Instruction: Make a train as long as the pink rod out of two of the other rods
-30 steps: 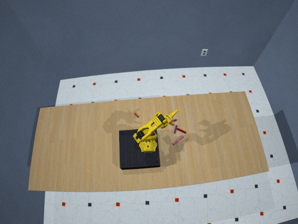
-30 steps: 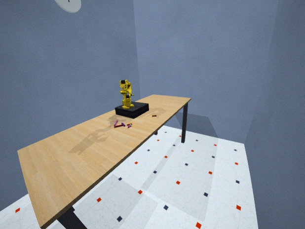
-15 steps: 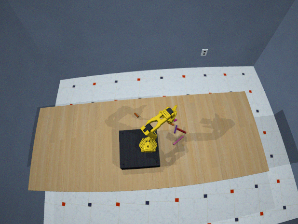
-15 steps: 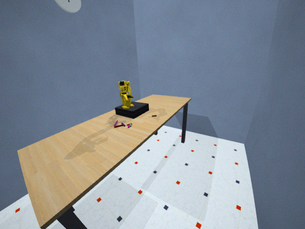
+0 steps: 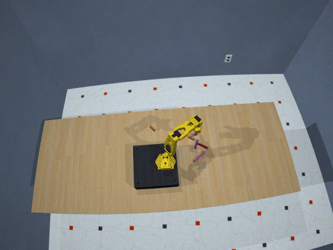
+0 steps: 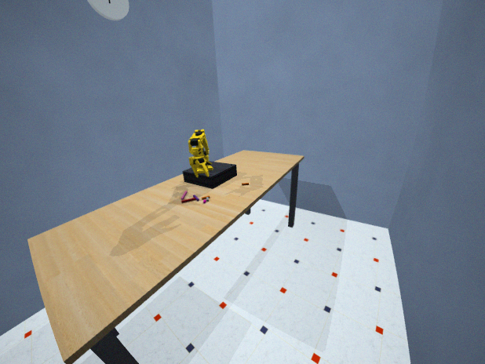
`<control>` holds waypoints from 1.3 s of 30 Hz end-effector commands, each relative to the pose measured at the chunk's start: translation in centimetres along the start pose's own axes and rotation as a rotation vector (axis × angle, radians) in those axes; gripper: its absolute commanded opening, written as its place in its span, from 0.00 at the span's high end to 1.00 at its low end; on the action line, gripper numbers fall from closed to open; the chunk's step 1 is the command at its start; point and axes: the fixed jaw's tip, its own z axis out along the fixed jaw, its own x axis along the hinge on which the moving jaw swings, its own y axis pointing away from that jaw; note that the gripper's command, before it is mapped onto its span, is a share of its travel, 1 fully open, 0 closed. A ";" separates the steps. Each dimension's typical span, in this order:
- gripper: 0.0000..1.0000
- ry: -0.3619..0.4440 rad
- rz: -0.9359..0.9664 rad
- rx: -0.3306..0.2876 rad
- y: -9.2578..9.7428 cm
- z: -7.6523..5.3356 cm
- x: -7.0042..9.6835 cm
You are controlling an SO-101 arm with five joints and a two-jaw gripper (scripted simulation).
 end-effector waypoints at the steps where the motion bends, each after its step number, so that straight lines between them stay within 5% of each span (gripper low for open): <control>1: 0.60 -0.026 -0.061 -0.014 -0.6 0.6 0.5; 9: 0.74 -0.075 -0.339 -0.033 -2.0 4.7 1.3; 15: 0.80 -0.095 -0.446 -0.037 -2.3 6.4 1.4; 39: 0.81 -0.101 -0.477 -0.038 -2.4 6.9 1.4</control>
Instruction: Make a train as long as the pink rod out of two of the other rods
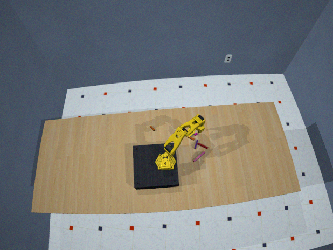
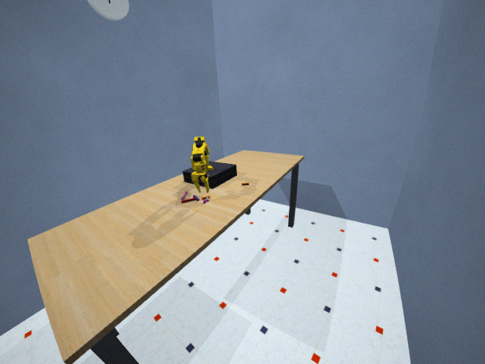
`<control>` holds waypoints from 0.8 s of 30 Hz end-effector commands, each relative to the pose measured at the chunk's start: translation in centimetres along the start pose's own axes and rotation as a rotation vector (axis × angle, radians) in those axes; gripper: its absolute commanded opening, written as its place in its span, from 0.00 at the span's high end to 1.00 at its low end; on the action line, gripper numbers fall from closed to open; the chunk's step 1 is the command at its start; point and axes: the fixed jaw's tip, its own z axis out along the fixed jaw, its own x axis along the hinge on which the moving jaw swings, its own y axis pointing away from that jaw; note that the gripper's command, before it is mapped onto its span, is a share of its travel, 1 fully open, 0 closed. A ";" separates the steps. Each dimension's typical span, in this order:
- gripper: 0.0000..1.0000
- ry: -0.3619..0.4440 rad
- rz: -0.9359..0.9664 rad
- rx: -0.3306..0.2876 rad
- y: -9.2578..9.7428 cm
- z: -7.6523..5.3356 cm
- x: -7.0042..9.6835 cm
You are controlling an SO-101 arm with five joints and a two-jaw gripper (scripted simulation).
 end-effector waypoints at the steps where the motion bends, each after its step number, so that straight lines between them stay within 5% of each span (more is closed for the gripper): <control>1: 0.81 -0.015 -0.014 -0.002 -0.2 0.2 -0.2; 24: 0.81 -0.033 -0.028 -0.005 -0.4 0.4 -0.4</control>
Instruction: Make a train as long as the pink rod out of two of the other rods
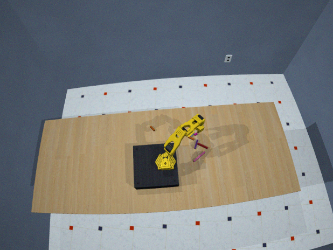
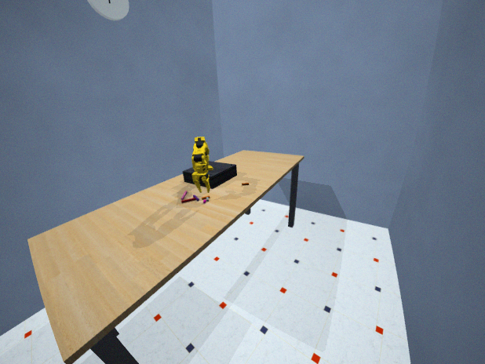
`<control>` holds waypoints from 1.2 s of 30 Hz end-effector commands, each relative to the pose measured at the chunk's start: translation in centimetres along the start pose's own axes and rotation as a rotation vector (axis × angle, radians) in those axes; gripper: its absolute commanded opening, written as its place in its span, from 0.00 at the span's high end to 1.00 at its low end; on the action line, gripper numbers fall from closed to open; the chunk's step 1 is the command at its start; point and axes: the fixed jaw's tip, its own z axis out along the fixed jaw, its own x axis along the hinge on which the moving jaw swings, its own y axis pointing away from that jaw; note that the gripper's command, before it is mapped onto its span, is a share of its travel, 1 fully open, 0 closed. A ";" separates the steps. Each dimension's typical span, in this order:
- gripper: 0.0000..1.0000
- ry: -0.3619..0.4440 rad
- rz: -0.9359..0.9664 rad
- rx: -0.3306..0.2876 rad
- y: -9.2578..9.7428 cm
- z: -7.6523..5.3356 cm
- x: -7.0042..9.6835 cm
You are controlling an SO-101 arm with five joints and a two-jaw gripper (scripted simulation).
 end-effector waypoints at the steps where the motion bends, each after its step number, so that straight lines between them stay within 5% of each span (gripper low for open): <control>1: 0.81 -0.015 -0.014 -0.002 -0.2 0.3 -0.2; 36: 0.81 -0.015 -0.014 -0.002 -0.1 5.0 -0.2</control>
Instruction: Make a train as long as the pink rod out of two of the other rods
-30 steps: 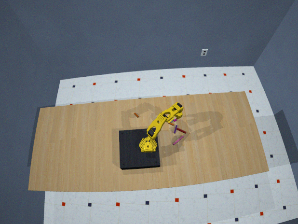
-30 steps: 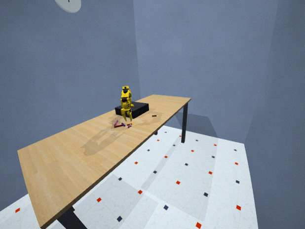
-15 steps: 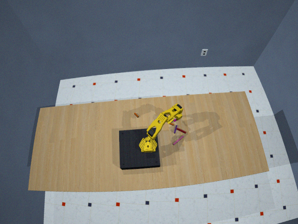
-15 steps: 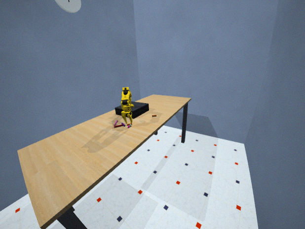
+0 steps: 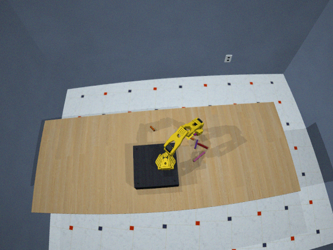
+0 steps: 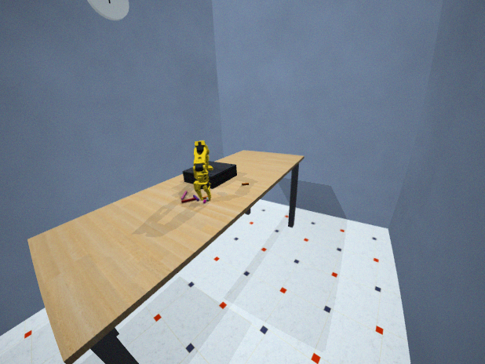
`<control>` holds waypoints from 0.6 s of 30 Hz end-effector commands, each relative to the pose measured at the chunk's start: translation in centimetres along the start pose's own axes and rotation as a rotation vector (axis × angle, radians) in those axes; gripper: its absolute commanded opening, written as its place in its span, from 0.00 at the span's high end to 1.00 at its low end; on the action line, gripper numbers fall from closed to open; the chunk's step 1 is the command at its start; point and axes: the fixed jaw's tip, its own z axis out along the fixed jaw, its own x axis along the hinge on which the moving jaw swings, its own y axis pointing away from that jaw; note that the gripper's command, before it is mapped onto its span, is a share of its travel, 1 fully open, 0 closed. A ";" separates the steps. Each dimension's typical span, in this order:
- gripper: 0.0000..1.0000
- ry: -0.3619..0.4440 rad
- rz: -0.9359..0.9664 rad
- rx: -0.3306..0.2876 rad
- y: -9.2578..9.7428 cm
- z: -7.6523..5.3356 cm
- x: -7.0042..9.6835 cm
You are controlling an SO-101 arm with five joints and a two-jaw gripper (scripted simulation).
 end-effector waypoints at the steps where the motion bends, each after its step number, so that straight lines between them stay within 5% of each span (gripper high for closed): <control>1: 0.81 -0.008 -0.013 0.000 -0.1 0.7 -0.2; 18: 0.81 0.004 -0.011 0.002 -0.1 1.0 0.0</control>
